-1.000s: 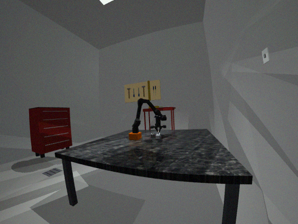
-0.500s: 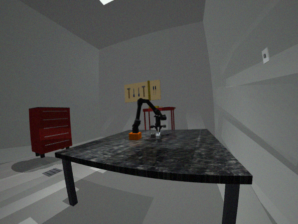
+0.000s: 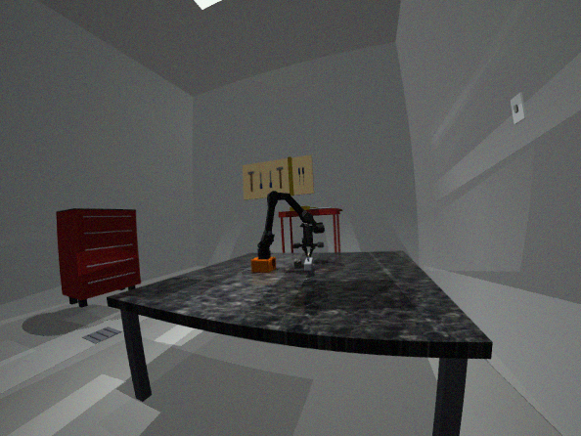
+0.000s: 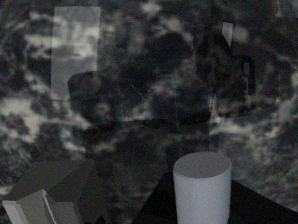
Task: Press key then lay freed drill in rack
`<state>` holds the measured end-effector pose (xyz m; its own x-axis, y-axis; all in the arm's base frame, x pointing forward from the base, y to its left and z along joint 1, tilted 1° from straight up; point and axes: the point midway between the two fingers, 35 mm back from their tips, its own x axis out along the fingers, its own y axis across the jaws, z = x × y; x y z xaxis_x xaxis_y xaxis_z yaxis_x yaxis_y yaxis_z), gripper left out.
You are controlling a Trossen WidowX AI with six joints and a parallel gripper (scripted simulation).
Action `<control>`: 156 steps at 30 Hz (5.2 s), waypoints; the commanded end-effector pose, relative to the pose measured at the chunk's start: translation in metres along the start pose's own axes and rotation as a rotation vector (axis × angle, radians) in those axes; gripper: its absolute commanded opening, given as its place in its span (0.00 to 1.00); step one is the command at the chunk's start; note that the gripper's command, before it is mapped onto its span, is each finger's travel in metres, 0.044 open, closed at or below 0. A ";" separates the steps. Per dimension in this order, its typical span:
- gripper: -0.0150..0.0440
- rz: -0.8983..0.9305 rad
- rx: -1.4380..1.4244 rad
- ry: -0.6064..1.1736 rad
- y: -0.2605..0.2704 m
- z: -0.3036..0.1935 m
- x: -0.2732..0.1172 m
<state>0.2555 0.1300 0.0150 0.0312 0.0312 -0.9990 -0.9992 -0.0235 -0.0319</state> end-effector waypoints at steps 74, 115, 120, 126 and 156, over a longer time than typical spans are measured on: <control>0.25 -0.005 0.006 0.003 0.031 0.005 -0.016; 0.25 -0.002 0.006 0.002 0.067 0.010 0.010; 0.25 -0.002 0.006 0.002 0.067 0.011 0.016; 0.25 -0.002 0.006 0.002 0.067 0.012 0.023; 0.25 -0.001 0.006 0.002 0.068 0.008 0.038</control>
<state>0.1886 0.1412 -0.0180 0.0350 0.0425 -0.9985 -0.9992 -0.0193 -0.0358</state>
